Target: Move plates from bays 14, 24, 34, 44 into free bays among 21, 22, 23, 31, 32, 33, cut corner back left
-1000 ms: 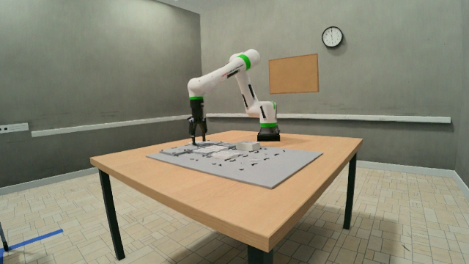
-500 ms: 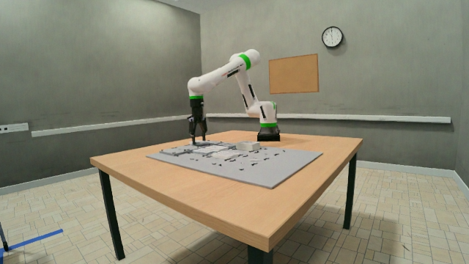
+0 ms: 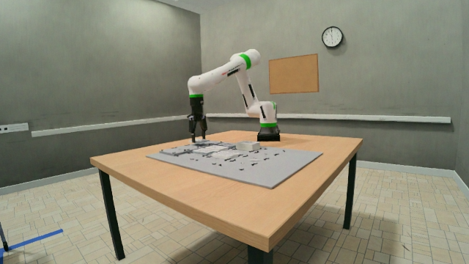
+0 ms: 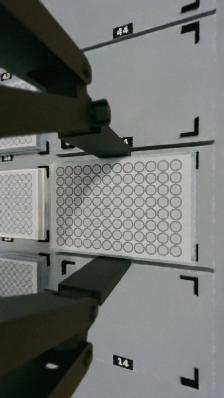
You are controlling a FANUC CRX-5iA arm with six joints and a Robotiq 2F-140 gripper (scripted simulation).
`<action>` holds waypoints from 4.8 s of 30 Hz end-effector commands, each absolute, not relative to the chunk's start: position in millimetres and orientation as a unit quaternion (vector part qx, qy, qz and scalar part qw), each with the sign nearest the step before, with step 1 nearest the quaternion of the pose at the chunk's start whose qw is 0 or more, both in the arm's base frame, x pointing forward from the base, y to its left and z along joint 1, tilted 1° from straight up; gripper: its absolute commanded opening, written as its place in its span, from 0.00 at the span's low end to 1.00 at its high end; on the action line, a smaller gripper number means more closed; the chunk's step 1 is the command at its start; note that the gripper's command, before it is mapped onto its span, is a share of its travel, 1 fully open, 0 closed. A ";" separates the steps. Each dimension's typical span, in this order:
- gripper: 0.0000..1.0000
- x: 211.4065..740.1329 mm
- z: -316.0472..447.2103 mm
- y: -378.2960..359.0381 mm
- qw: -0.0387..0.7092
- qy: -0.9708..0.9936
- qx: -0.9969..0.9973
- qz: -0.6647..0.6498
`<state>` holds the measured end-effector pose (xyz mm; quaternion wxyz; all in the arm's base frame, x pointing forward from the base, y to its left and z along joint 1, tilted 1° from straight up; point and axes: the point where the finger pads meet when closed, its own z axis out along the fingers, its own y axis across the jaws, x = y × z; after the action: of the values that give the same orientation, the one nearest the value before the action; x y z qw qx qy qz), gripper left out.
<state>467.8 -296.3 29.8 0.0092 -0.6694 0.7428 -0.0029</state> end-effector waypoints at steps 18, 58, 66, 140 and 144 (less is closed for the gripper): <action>0.10 467.8 51.1 -296.9 0.009 0.743 -0.669 -0.004; 0.10 473.1 67.0 -243.9 0.009 0.743 -0.669 -0.004; 0.10 475.4 67.2 -222.7 0.009 0.743 -0.669 -0.004; 0.10 493.1 68.8 -52.8 0.010 0.743 -0.669 -0.004; 0.10 494.2 68.9 -42.2 0.010 0.743 -0.669 -0.004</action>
<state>493.2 -46.1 68.0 0.0091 -0.6694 0.7428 -0.0028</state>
